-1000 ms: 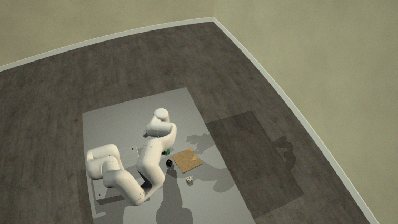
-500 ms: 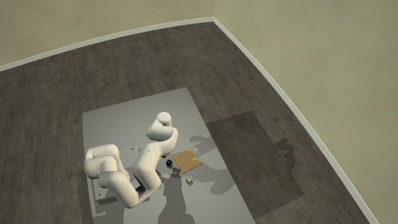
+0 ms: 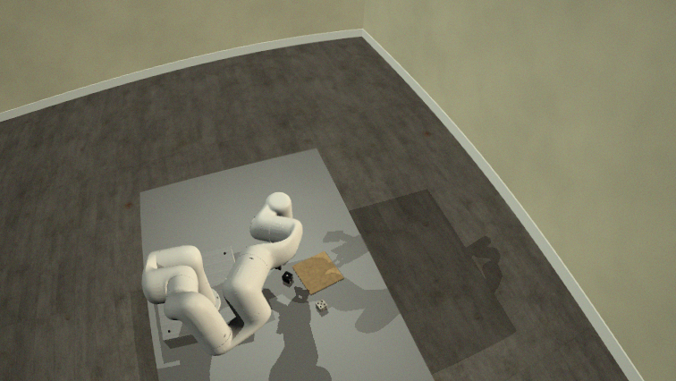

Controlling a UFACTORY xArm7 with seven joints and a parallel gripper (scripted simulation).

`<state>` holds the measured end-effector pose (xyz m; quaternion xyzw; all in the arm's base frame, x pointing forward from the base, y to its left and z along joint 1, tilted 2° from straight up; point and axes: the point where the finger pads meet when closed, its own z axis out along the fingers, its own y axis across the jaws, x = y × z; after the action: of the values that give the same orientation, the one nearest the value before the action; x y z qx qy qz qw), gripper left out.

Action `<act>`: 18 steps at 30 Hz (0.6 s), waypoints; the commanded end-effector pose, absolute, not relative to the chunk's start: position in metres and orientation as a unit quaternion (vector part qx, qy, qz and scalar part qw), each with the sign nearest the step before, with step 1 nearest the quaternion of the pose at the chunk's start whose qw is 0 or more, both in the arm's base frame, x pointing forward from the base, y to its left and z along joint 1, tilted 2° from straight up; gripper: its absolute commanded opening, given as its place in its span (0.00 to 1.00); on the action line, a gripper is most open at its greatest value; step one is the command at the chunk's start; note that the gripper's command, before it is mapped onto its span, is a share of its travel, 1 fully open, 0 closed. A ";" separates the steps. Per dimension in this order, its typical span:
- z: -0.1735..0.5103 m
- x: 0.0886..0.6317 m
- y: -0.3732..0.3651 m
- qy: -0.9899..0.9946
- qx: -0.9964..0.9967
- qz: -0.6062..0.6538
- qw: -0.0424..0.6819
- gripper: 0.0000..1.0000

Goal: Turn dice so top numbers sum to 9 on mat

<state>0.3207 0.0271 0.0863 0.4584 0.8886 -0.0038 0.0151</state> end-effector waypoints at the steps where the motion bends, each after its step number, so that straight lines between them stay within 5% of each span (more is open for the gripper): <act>1: 0.087 0.322 0.027 0.888 0.460 -0.003 0.016 1.00; 18: 0.086 0.322 0.027 0.879 0.476 -0.003 0.017 1.00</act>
<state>0.3207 0.0269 0.0860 0.4641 0.8857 -0.0036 0.0152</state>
